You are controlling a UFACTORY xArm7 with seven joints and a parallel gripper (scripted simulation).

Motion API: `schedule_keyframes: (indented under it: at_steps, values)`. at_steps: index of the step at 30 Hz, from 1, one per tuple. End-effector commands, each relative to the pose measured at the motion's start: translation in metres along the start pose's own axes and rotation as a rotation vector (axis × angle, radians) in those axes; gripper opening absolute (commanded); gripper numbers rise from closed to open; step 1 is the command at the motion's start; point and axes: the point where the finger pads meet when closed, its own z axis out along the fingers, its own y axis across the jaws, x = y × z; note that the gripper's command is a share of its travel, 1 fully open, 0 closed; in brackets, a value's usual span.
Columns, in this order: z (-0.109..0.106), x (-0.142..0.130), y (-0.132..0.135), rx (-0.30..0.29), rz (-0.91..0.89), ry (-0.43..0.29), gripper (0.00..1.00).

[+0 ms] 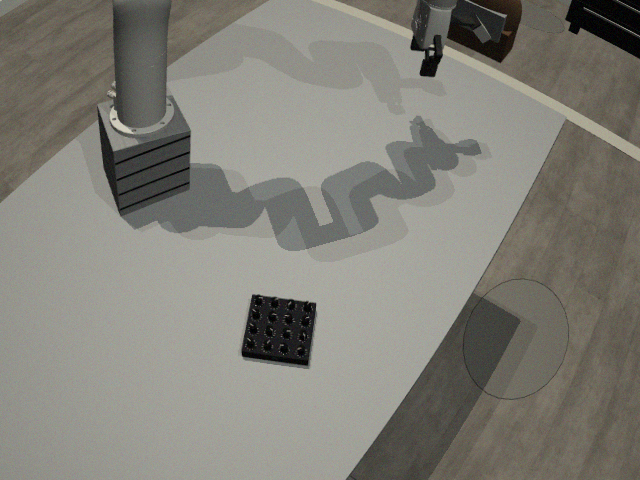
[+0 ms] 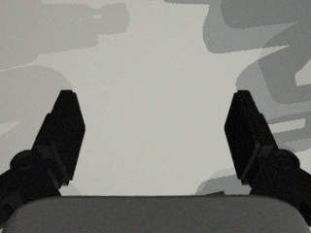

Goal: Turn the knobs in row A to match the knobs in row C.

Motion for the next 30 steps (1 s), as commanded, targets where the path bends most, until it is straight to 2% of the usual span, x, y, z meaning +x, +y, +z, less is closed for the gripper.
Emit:
schedule_keyframes:
  at_steps: [1, 9, 10, 11, 21, 22, 23, 30]
  values:
    - [0.006, 0.002, 0.02, 0.013, 0.001, -0.01, 1.0]
    - [0.006, 0.002, 0.02, 0.013, 0.001, -0.01, 1.0]
    - [0.013, 0.001, 0.038, 0.021, 0.004, -0.02, 1.0]
    - [0.016, 0.0, 0.046, 0.024, 0.005, -0.024, 1.0]
    - [0.016, 0.0, 0.046, 0.024, 0.005, -0.024, 1.0]
    - [0.022, -0.002, 0.064, 0.032, 0.009, -0.032, 1.0]
    - [0.025, -0.003, 0.072, 0.036, 0.01, -0.035, 1.0]
    - [0.025, -0.003, 0.072, 0.036, 0.01, -0.035, 1.0]
